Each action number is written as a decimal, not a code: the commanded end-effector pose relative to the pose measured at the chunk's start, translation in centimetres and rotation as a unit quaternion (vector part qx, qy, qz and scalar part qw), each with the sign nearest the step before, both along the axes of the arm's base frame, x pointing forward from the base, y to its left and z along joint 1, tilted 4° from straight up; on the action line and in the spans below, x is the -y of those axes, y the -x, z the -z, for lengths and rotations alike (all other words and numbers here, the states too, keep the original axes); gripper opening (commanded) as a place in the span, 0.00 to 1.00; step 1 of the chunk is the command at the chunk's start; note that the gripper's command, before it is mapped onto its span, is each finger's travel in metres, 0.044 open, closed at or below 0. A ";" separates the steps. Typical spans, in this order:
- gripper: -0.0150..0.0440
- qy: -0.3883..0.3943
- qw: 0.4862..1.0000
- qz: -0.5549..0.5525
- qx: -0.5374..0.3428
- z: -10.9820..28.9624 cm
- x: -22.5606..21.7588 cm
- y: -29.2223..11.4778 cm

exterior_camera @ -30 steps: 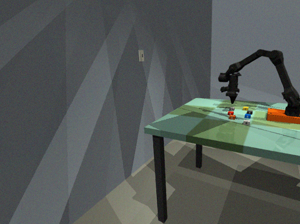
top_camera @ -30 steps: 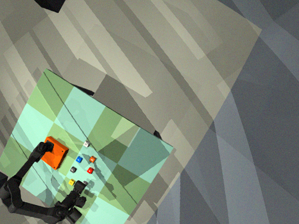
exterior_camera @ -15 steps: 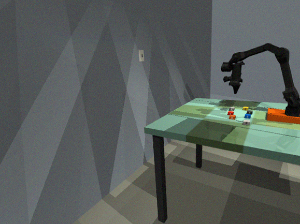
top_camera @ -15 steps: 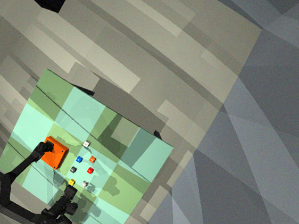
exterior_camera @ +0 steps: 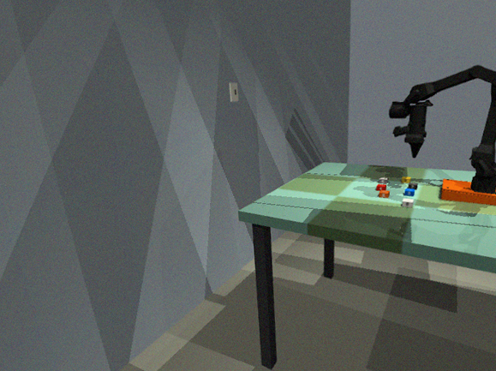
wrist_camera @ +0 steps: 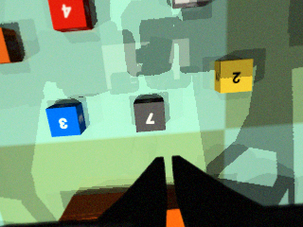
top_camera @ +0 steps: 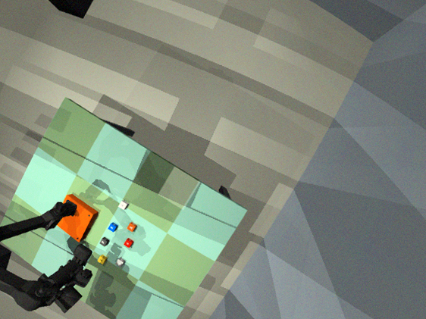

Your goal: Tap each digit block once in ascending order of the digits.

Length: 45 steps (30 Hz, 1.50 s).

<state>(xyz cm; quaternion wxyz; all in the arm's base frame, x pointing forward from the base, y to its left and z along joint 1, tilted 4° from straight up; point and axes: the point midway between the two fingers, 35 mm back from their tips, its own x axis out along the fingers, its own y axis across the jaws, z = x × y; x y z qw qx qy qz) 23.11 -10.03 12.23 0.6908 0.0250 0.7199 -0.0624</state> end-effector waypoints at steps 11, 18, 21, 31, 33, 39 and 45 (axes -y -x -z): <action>0.29 0.001 1.000 0.002 0.000 8.2 0.2 0.9; 0.29 0.001 1.000 0.002 0.000 8.9 0.2 0.9; 0.29 0.001 1.000 0.002 0.000 9.4 0.3 0.9; 0.29 0.001 1.000 0.002 0.000 11.0 0.3 1.0; 0.29 0.001 1.000 0.002 0.000 11.2 0.3 1.0; 0.29 0.001 1.000 0.002 0.000 11.2 0.3 1.1; 0.29 0.001 1.000 0.002 0.000 8.2 0.2 0.9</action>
